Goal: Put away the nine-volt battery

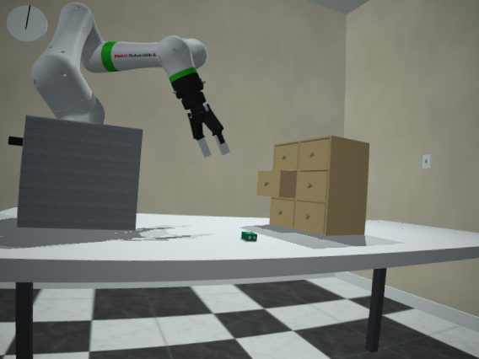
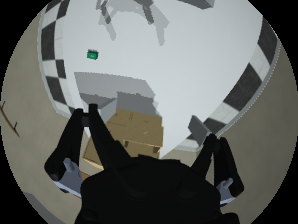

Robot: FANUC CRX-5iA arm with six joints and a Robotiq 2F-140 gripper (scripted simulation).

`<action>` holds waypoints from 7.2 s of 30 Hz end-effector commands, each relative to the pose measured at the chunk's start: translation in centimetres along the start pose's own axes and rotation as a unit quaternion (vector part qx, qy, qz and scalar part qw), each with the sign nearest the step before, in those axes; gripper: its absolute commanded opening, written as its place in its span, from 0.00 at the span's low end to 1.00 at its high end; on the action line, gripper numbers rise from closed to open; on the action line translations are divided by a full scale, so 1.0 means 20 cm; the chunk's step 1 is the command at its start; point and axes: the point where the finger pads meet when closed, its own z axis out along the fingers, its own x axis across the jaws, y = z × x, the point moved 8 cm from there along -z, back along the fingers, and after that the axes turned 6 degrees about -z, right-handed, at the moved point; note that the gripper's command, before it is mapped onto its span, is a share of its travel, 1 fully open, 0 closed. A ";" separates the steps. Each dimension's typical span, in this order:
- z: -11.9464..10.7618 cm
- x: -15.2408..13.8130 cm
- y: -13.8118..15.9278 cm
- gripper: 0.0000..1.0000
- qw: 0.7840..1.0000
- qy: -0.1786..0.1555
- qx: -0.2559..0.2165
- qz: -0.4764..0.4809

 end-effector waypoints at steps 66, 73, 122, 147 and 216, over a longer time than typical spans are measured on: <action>0.49 0.01 -0.14 0.00 0.938 -0.039 -0.345 0.000; 0.49 0.01 -0.14 0.00 0.938 -0.039 -0.345 0.000; 0.73 -0.01 0.09 0.00 0.938 -0.039 -0.345 0.000; 0.74 -0.02 0.10 0.00 0.938 -0.039 -0.345 0.000; 0.95 -0.06 0.48 0.00 0.938 -0.039 -0.345 0.000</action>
